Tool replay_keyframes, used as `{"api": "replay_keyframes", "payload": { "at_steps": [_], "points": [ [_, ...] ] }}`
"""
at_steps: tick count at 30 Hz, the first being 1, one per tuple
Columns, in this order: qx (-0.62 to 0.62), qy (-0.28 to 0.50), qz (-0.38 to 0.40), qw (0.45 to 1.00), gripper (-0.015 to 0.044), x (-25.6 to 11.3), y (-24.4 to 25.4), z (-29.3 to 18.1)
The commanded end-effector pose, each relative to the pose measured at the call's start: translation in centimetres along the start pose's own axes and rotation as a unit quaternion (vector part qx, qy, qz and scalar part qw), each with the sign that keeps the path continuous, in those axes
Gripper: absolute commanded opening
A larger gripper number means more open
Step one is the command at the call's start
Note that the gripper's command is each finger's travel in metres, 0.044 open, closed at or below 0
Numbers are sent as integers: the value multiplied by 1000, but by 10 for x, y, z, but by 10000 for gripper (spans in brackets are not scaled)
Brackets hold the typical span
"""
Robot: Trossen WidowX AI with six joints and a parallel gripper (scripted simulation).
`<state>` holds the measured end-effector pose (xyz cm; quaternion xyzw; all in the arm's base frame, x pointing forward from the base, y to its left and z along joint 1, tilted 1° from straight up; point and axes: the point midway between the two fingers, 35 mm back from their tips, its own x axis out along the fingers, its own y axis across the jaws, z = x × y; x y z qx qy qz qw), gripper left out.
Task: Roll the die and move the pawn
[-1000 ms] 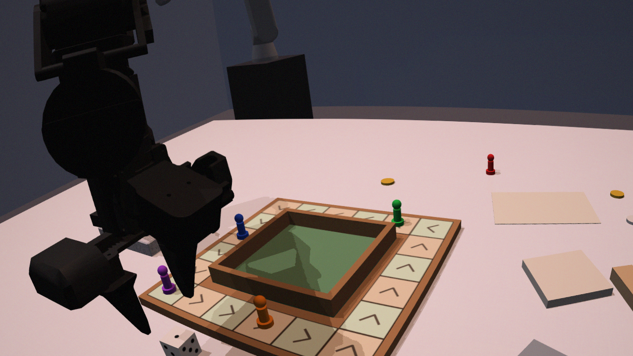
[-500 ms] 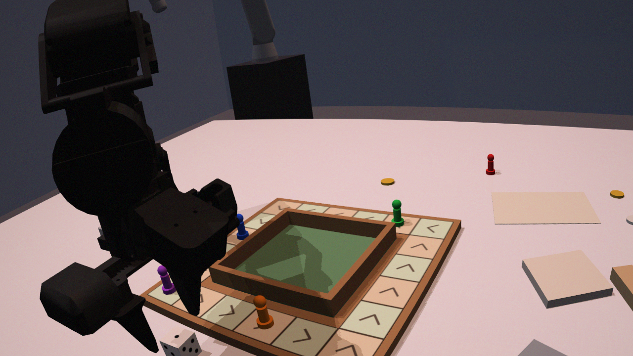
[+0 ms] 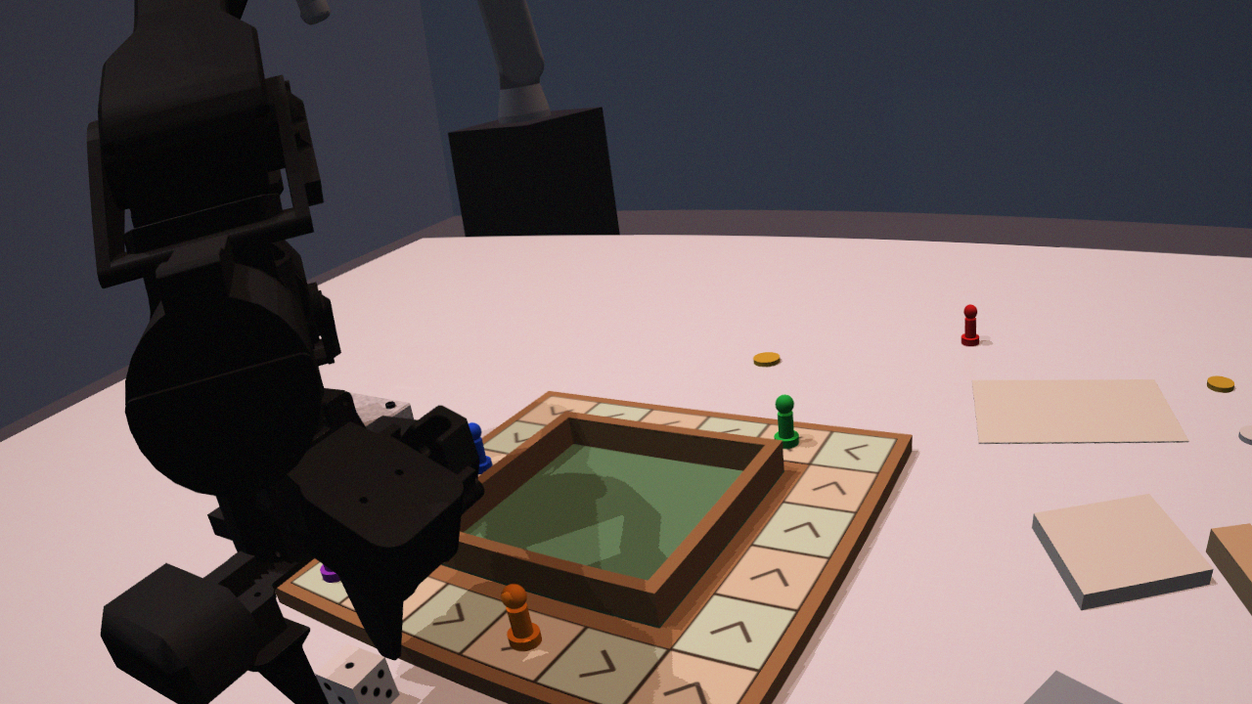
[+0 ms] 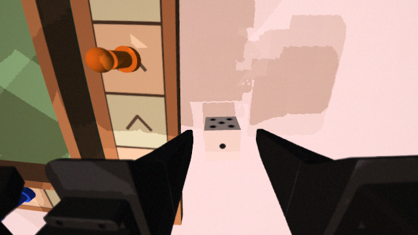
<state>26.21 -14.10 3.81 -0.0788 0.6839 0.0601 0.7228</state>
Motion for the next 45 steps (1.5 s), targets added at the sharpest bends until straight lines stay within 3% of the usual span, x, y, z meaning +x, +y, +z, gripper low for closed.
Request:
{"api": "replay_keyframes", "payload": {
  "at_steps": [1, 11, 15, 38, 45],
  "points": [
    [-2, 4, 5, 1000, 170, 5, 2, -2],
    [-2, 4, 5, 1000, 84, 5, 2, -2],
    [9, -4, -5, 1000, 0, 2, 1, 2],
    [-2, 4, 4, 1000, 0, -115, 4, 6],
    [-1, 4, 5, 1000, 0, -115, 15, 11]
  ]
}}
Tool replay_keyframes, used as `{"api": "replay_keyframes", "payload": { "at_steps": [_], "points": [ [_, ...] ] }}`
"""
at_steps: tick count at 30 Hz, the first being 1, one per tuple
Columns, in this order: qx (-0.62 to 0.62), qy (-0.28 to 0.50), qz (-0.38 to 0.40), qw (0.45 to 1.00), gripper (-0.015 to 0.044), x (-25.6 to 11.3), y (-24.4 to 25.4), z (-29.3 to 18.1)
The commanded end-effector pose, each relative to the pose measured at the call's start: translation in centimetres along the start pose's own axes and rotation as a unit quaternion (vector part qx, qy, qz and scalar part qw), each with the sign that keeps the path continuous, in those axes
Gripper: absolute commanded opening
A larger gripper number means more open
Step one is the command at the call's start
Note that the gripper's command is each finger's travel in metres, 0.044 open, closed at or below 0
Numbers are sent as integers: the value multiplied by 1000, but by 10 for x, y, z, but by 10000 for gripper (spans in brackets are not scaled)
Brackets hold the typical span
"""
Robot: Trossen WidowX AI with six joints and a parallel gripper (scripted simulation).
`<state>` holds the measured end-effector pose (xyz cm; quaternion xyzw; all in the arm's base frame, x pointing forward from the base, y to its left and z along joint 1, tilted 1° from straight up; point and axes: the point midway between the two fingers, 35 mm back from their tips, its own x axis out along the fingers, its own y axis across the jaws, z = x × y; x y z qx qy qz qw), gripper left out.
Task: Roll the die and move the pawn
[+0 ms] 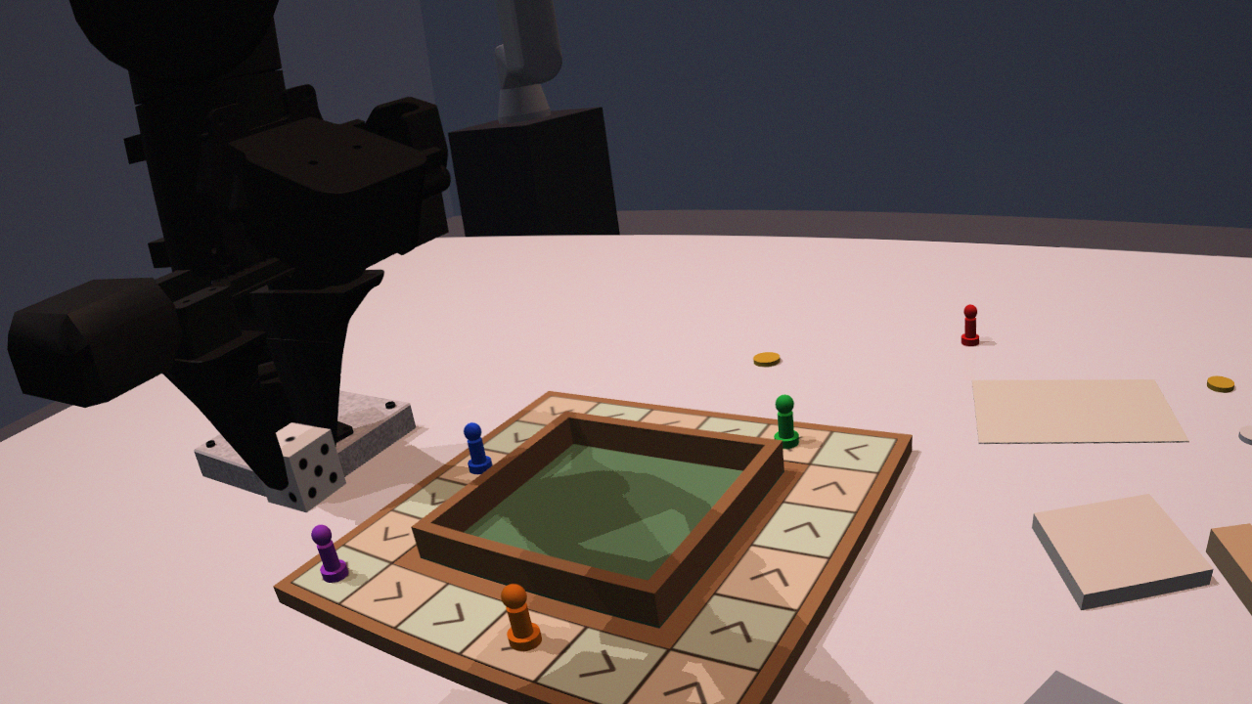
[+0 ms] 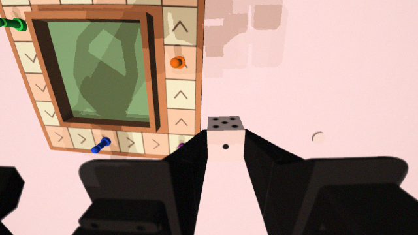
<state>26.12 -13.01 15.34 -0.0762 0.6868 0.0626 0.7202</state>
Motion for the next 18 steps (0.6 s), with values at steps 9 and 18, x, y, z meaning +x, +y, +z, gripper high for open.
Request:
{"api": "replay_keyframes", "payload": {
  "at_steps": [9, 18],
  "points": [
    [5, 0, 3, 1000, 0, 10, 49, 23],
    [11, -1, 5, 1000, 0, 20, 91, 34]
  ]
}}
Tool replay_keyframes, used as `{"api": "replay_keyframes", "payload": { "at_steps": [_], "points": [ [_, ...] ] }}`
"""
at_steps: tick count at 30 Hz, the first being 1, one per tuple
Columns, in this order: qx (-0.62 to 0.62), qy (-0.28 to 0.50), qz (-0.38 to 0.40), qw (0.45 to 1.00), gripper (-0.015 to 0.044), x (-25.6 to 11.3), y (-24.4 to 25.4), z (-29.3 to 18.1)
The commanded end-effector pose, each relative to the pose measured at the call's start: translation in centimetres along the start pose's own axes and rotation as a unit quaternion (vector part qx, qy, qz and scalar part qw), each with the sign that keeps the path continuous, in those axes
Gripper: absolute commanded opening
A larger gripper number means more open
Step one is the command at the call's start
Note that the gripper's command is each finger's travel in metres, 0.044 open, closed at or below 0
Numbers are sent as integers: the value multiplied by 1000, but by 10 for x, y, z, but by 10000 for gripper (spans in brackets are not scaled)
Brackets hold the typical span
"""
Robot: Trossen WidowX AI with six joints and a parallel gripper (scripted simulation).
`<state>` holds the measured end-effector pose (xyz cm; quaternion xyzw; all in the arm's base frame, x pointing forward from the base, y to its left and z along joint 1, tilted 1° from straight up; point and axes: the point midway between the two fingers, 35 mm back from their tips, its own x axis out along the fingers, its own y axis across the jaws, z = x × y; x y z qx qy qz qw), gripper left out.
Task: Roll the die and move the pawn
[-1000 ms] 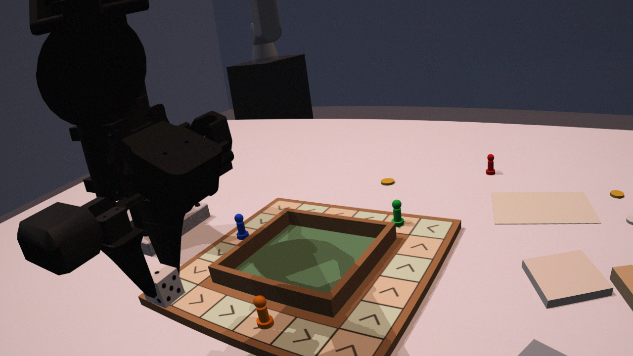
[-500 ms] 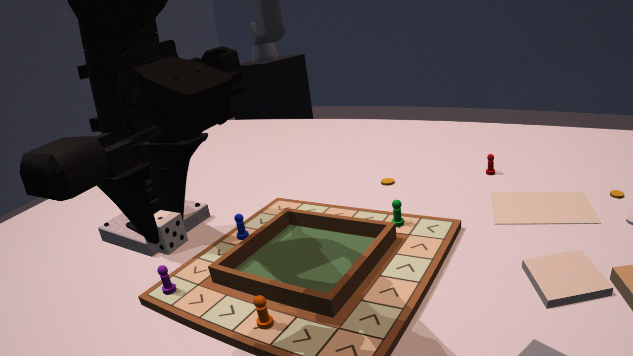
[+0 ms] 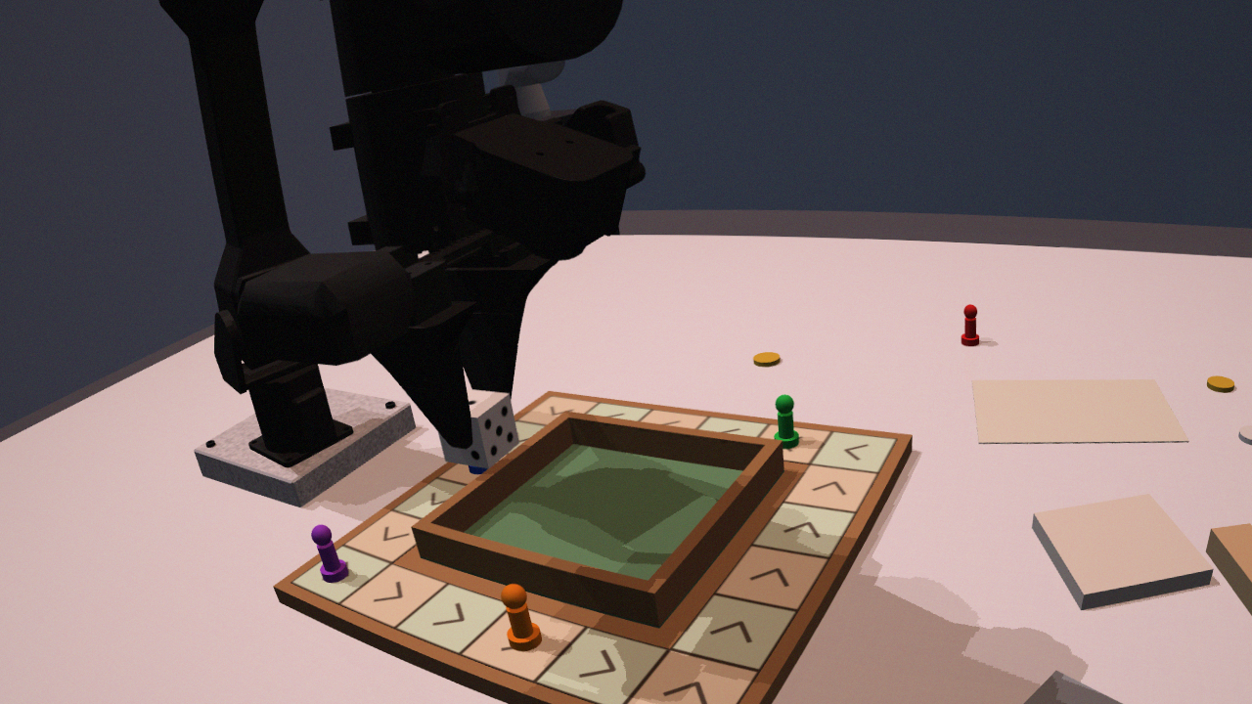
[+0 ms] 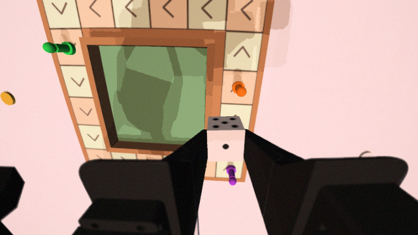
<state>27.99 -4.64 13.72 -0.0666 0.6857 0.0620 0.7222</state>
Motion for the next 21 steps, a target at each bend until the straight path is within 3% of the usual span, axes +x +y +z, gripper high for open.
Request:
{"api": "replay_keyframes", "payload": {
  "at_steps": [1, 16, 21],
  "points": [
    [4, 2, -1, 1000, 0, 5, 17, 1],
    [13, 1, 2, 1000, 0, 22, 87, 2],
    [14, -24, 3, 1000, 0, 23, 90, 2]
  ]
}}
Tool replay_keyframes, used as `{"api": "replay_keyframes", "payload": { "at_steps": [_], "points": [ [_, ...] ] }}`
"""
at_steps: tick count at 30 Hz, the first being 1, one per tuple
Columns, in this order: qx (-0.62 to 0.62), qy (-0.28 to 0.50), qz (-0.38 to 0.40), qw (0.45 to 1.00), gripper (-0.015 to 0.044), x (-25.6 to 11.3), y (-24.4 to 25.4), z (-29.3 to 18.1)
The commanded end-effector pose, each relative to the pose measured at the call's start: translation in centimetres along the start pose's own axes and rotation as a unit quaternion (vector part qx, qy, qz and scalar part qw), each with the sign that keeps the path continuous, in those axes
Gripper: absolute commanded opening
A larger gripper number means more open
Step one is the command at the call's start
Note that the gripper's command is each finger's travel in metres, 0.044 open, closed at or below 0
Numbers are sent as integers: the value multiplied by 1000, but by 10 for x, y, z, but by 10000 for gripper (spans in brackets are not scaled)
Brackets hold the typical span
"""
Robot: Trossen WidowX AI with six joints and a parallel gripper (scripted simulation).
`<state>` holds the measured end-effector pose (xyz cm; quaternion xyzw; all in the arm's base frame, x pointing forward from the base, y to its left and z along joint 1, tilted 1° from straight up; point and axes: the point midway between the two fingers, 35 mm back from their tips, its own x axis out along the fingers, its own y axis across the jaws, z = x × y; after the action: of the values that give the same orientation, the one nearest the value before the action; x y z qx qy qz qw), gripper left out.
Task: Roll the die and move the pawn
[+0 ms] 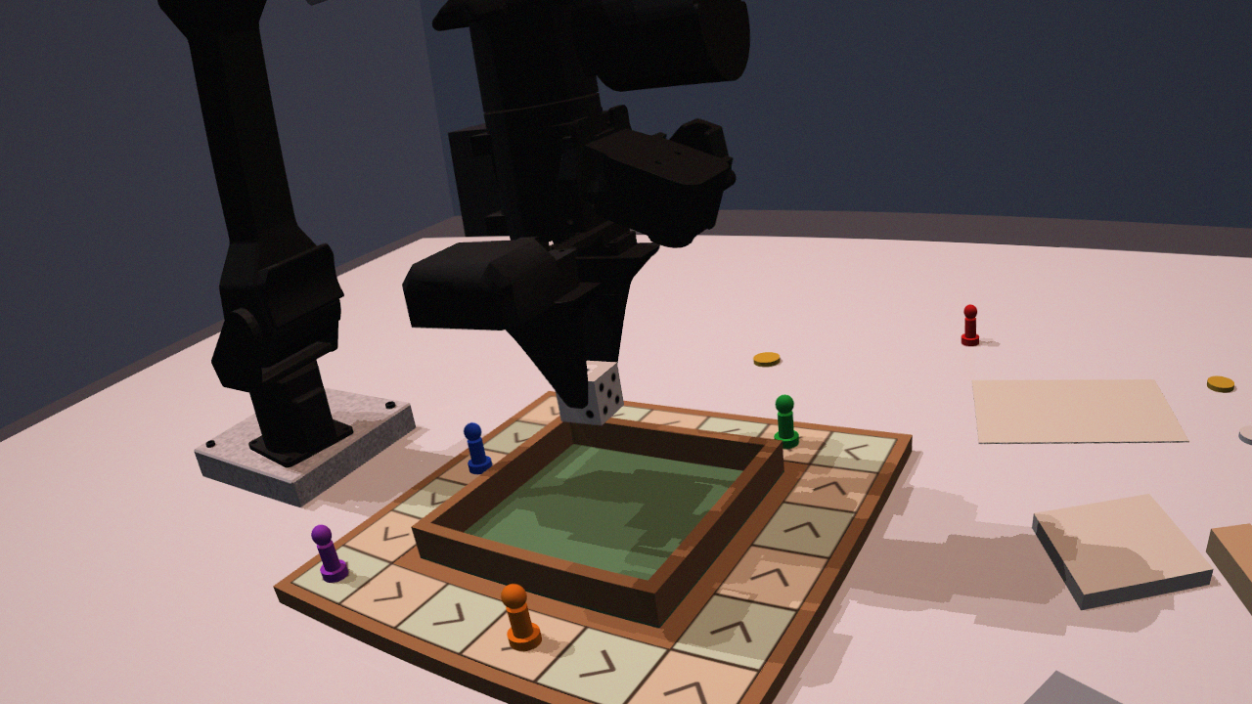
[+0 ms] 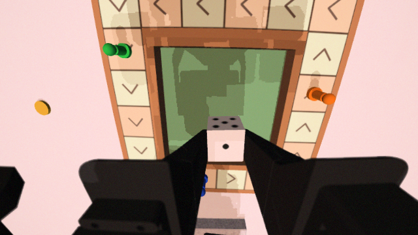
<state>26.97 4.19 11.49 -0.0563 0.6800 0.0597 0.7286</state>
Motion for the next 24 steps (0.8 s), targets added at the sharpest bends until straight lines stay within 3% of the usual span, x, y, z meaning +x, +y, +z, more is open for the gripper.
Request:
{"api": "replay_keyframes", "payload": {
  "at_steps": [1, 24],
  "points": [
    [5, -32, -1, 999, 0, 2, 0, -2],
    [3, -400, -4, 917, 0, 4, -1, 6]
  ]
}}
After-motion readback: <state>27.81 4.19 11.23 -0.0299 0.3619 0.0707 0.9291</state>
